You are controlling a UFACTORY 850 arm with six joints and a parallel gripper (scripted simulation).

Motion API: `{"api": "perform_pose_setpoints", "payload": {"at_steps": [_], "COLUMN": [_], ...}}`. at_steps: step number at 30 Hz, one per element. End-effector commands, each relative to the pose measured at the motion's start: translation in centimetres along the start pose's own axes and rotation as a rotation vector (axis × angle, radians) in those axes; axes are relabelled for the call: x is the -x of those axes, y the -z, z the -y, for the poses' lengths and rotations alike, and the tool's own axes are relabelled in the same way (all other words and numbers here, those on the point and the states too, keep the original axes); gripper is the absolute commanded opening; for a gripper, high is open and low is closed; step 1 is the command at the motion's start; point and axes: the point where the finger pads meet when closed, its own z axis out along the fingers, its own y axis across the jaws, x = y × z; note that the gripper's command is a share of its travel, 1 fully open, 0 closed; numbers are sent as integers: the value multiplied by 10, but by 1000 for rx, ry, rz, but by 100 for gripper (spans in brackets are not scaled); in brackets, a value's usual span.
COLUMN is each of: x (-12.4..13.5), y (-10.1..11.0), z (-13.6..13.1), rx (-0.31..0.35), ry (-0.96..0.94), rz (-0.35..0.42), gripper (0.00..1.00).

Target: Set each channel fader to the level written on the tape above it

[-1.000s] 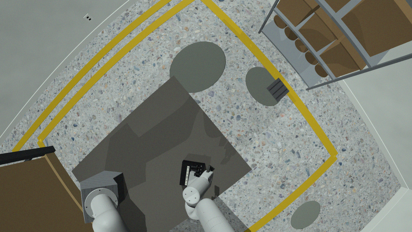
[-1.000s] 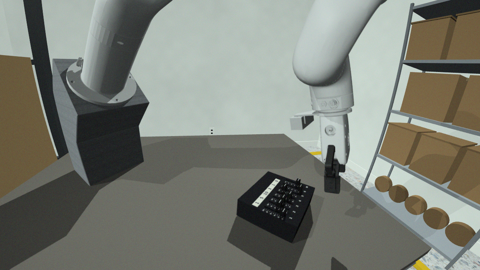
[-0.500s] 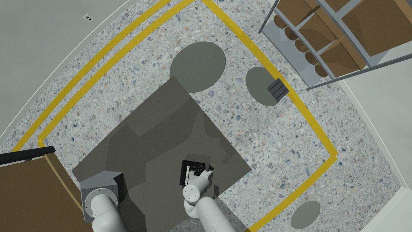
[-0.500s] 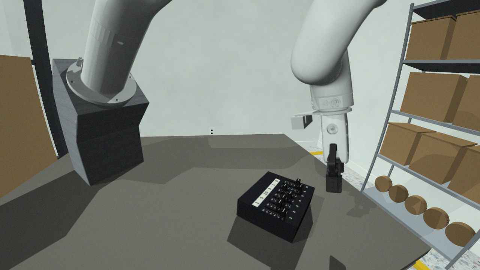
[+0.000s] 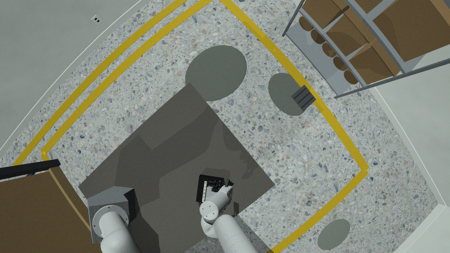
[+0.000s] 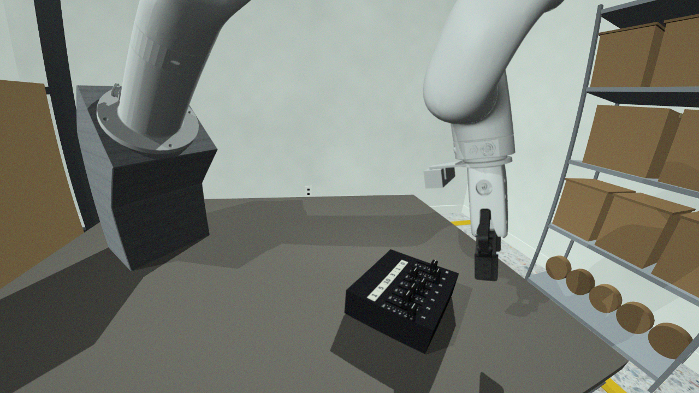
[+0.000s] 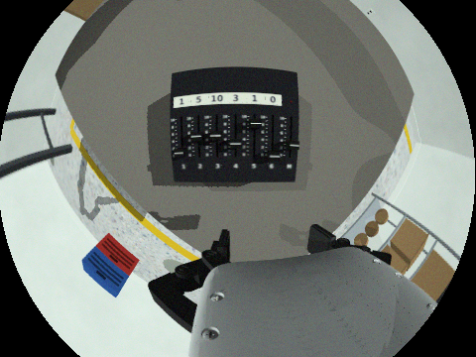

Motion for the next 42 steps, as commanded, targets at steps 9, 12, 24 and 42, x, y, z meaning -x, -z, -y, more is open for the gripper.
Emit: {"api": "perform_pose_setpoints", "payload": {"at_steps": [9, 12, 24, 42], "x": [1, 0, -13, -66], "y": [0, 0, 17, 77], "z": [0, 0, 8, 30], "rx": [0, 0, -21, -129], "ry": [0, -6, -375, -1007], "rz": [1, 0, -42, -97], "gripper": [100, 100, 100, 100]}}
